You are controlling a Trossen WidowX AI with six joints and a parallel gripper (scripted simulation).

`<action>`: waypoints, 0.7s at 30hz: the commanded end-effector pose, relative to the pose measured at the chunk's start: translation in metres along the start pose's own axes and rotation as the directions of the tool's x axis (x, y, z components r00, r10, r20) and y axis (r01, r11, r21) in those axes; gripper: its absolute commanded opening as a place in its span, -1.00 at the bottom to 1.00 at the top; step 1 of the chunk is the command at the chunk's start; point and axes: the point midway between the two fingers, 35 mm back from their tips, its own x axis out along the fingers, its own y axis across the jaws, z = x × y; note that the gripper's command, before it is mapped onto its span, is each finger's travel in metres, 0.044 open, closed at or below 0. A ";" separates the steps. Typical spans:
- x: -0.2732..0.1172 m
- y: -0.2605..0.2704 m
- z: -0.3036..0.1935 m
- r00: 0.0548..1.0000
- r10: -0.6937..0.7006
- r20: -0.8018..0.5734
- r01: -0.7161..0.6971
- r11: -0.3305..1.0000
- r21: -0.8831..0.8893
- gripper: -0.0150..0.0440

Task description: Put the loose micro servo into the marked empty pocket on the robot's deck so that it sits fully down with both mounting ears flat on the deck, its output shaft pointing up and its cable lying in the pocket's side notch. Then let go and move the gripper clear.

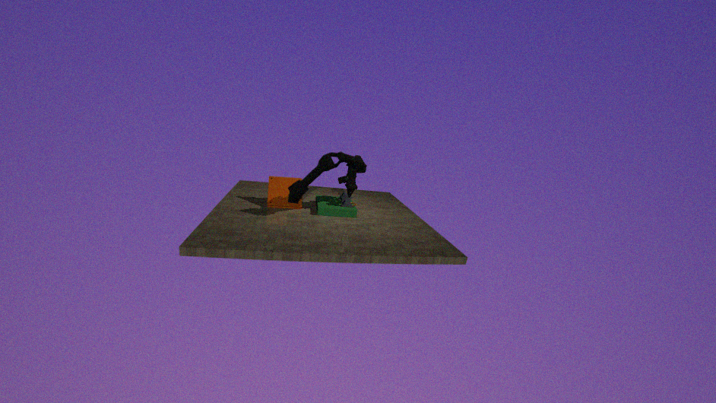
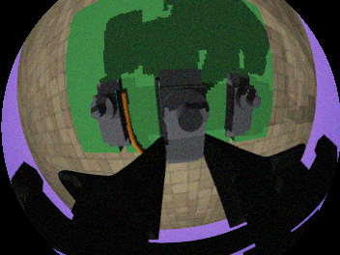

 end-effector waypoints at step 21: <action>0.025 0.000 0.000 1.000 0.001 -0.009 -0.001 1.000 -0.006 -0.49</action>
